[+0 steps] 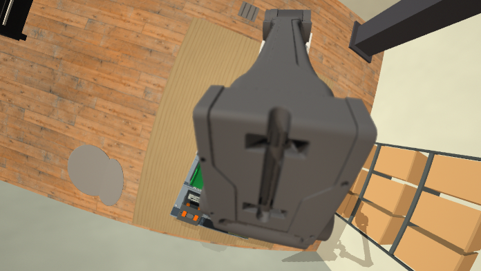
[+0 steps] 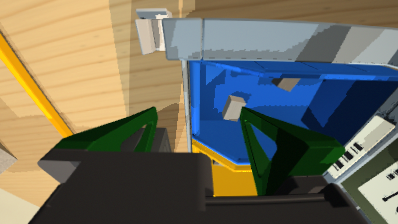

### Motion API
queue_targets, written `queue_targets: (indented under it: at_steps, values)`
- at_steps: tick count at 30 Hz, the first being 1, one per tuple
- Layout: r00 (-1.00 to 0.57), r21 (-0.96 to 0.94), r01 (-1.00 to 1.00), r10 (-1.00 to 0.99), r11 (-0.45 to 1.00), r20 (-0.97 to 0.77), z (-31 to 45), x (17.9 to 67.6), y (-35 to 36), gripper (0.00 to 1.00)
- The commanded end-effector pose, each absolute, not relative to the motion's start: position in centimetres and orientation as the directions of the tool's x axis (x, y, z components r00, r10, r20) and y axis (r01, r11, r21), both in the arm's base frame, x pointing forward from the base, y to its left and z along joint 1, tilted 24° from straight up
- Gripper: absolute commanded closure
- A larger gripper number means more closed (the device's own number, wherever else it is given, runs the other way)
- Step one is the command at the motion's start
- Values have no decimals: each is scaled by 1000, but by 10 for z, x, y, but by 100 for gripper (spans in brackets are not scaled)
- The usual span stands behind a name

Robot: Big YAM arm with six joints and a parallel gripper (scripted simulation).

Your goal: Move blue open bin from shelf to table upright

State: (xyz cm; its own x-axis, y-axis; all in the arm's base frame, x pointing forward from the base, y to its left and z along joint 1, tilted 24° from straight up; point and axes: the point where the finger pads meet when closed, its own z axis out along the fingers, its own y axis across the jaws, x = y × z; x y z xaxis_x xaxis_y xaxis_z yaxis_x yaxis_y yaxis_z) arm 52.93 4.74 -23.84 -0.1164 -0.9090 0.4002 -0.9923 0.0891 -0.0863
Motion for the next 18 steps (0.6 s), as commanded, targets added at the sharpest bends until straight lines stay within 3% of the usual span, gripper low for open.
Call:
queue_targets:
  at_steps: [1,18]
  values:
    - [-125,-88,-991,-907,97,402,-243,543,38,10]
    - [-130,-101,-990,-908,97,398,-243,544,39,10]
